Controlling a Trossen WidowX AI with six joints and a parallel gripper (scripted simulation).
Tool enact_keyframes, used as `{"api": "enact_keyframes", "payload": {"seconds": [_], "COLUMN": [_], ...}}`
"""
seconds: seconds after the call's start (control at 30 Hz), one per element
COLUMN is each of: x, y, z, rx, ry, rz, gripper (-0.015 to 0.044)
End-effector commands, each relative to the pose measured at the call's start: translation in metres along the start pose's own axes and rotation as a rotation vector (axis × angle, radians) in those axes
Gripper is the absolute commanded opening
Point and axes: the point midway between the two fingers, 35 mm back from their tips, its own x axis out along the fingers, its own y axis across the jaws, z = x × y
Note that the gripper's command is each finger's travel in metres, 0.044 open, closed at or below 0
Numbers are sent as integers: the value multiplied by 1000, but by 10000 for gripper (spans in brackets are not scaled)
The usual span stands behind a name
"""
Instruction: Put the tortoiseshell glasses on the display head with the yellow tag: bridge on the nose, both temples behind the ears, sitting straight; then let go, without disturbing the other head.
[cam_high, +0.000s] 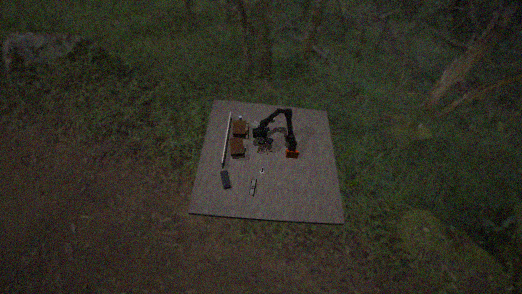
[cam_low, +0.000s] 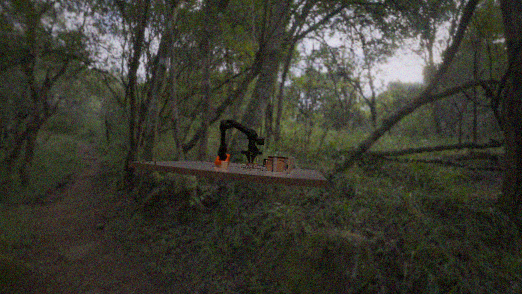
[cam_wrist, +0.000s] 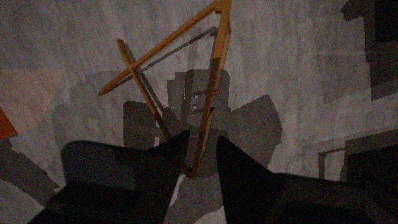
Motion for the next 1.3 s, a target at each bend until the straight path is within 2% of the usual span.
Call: {"api": "enact_keyframes", "payload": {"seconds": [0.0, 0.4, 0.87, 1.27], "x": [8, 26, 27, 26], "y": [0, -1, 4, 1], "z": [-1, -3, -3, -2], "rx": [-6, -6, -6, -3], "ry": [7, 10, 10, 5], "rz": [-1, -2, -2, 0], "gripper": [120, 120, 120, 40]}}
